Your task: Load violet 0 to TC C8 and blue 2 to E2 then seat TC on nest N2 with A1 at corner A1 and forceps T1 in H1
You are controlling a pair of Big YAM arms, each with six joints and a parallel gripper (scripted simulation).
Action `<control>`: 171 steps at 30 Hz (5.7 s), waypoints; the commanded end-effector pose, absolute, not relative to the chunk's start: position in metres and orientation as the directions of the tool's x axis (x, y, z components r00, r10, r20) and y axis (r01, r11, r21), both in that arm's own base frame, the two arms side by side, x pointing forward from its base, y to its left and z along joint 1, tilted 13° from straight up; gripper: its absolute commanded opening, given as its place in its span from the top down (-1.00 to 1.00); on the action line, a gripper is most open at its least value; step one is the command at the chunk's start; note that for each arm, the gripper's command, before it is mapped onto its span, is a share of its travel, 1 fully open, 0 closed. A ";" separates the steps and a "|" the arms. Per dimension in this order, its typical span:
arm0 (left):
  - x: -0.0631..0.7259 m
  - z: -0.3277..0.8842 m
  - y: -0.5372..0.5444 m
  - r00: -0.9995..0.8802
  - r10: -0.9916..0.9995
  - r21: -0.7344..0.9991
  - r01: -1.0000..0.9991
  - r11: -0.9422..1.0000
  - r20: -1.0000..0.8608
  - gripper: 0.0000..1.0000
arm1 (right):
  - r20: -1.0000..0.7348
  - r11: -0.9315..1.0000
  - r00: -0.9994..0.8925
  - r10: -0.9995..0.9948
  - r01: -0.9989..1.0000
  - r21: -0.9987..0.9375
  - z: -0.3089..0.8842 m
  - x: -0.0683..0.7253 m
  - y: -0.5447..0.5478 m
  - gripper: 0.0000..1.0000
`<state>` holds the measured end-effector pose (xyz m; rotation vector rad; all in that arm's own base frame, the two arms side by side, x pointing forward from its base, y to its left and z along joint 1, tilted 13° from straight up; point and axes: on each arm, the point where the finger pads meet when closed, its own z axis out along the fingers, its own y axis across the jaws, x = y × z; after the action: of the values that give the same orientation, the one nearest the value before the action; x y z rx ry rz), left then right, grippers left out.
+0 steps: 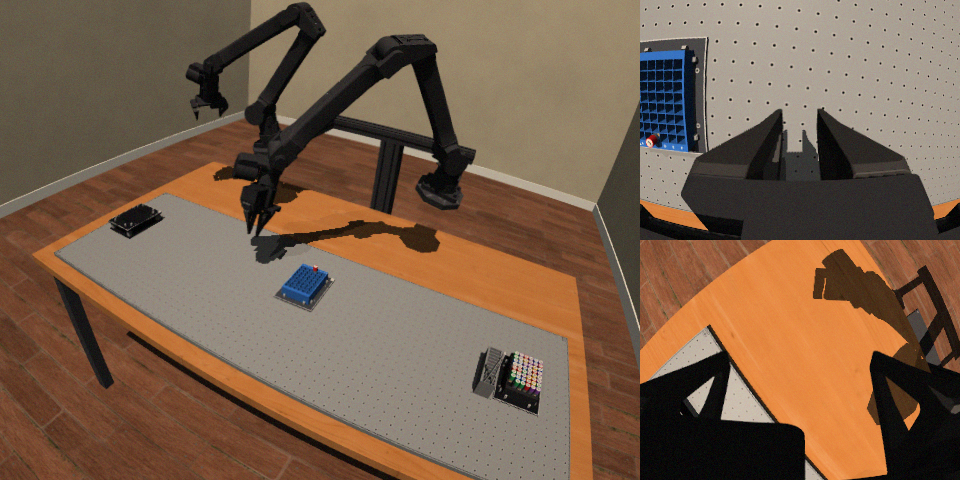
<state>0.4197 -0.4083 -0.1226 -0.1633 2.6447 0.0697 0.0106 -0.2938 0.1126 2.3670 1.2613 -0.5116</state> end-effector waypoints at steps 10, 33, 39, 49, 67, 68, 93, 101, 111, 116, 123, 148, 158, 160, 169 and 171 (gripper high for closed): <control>0.445 -0.099 -0.374 -0.878 -0.089 0.033 -0.118 0.992 -0.470 0.52 | -0.516 -0.502 0.526 0.676 0.841 0.201 0.127 0.012 -0.304 -1.00; 0.467 -0.069 -0.297 -0.909 -0.058 0.102 -0.110 0.989 -0.413 0.52 | -0.516 -0.502 0.526 0.676 0.841 0.201 0.127 0.012 -0.304 -1.00; 0.474 -0.063 -0.280 -0.905 -0.061 0.095 -0.111 0.989 -0.422 0.52 | -0.516 -0.502 0.526 0.676 0.841 0.201 0.127 0.012 -0.304 -1.00; 0.475 -0.049 -0.245 -0.922 -0.047 0.127 -0.103 0.986 -0.385 0.52 | -0.516 -0.502 0.526 0.676 0.841 0.201 0.127 0.012 -0.304 -1.00; 0.496 -0.013 -0.194 -0.930 -0.037 0.137 -0.093 0.986 -0.366 0.52 | -0.516 -0.502 0.526 0.676 0.841 0.201 0.127 0.012 -0.304 -1.00; 0.490 -0.021 -0.187 -0.938 -0.032 0.151 -0.089 0.985 -0.345 0.52 | -0.516 -0.502 0.526 0.676 0.841 0.201 0.127 0.012 -0.304 -1.00; 0.475 -0.007 -0.105 -0.964 -0.015 0.182 -0.066 0.981 -0.267 0.52 | -0.516 -0.502 0.526 0.676 0.841 0.201 0.127 0.012 -0.304 -1.00; 0.454 0.007 -0.072 -0.963 -0.015 0.182 -0.066 0.981 -0.269 0.52 | -0.516 -0.502 0.526 0.676 0.841 0.201 0.127 0.012 -0.304 -1.00; 0.442 0.016 -0.043 -0.970 -0.009 0.185 -0.056 0.981 -0.243 0.52 | -0.516 -0.502 0.526 0.676 0.841 0.201 0.127 0.012 -0.304 -1.00; 0.434 0.021 -0.026 -0.976 -0.004 0.185 -0.045 0.982 -0.218 0.52 | -0.516 -0.502 0.526 0.676 0.841 0.201 0.127 0.012 -0.304 -1.00; 0.420 0.027 -0.002 -0.976 -0.004 0.186 -0.045 0.982 -0.218 0.52 | -0.516 -0.502 0.526 0.676 0.841 0.201 0.127 0.012 -0.304 -1.00; 0.369 0.044 0.061 -0.988 0.012 0.170 -0.015 0.985 -0.156 0.52 | -0.516 -0.502 0.526 0.676 0.841 0.201 0.127 0.012 -0.304 -1.00; 0.346 0.048 0.082 -0.988 0.012 0.171 -0.015 0.985 -0.155 0.52 | -0.516 -0.502 0.526 0.676 0.841 0.201 0.127 0.012 -0.304 -1.00; 0.348 0.039 0.073 -0.991 0.036 0.168 0.014 0.986 -0.128 0.52 | -0.516 -0.502 0.526 0.676 0.841 0.201 0.127 0.012 -0.304 -1.00; 0.348 0.044 0.080 -0.990 0.015 0.170 -0.010 0.985 -0.143 0.52 | -0.516 -0.502 0.526 0.676 0.841 0.201 0.127 0.012 -0.304 -1.00; 0.348 0.044 0.080 -0.990 0.015 0.170 -0.010 0.985 -0.143 0.52 | -0.516 -0.502 0.526 0.676 0.841 0.201 0.127 0.012 -0.304 -1.00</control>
<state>0.3509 0.0785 0.0438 -0.0023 2.9728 0.2598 0.0106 -0.2938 0.1126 2.3670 1.2613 -0.5116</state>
